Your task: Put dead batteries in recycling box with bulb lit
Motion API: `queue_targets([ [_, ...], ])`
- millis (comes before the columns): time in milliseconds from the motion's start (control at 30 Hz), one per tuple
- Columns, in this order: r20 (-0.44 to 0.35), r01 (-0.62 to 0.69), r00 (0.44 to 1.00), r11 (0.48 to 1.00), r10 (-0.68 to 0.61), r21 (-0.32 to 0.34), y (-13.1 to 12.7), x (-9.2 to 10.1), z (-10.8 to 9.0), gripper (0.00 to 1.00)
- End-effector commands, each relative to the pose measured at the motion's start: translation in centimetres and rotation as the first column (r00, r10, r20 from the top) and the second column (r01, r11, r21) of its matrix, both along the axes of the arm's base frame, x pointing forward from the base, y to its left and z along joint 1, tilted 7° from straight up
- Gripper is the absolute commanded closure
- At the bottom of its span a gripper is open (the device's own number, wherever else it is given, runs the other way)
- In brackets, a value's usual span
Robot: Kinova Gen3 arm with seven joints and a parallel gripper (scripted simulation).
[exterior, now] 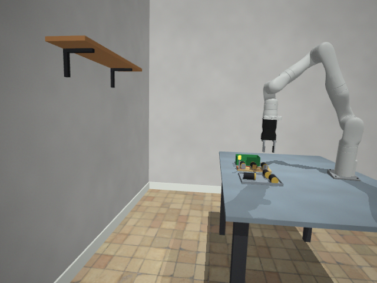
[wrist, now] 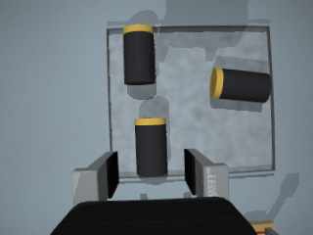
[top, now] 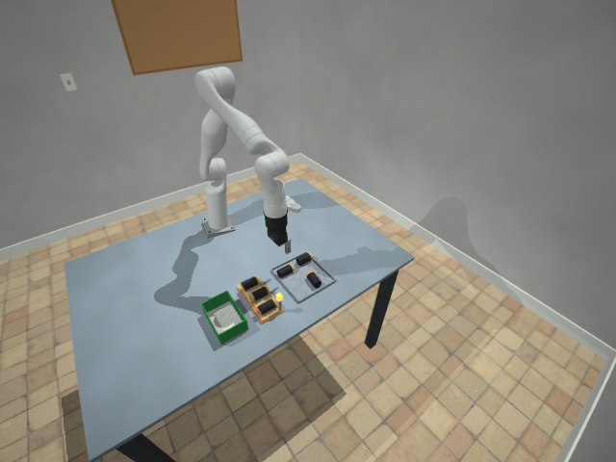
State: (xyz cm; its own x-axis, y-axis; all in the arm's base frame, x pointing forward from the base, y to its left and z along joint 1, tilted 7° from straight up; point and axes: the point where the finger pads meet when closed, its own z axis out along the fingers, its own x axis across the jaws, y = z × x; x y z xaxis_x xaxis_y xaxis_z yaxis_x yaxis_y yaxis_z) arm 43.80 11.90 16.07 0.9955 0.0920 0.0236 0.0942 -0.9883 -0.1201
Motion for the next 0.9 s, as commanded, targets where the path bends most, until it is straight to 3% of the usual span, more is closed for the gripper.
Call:
queue_targets([
  [0, -0.002, -0.001, 1.000, 1.000, 0.001, 0.000, 0.1, 0.0, -0.6, 0.10],
  [133, -0.002, -0.001, 1.000, 1.000, 0.001, 0.000, 0.3, 0.0, -2.4, 0.10],
  [200, -0.002, -0.001, 1.000, 1.000, 0.001, 0.000, 0.3, 0.0, -2.4, 0.10],
  [533, -0.002, -0.001, 1.000, 1.000, 0.001, 0.000, 1.0, 0.0, -7.8, 0.10],
  [867, -0.002, -0.001, 1.000, 1.000, 0.001, 0.000, 1.0, 0.0, -8.4, 0.10],
])
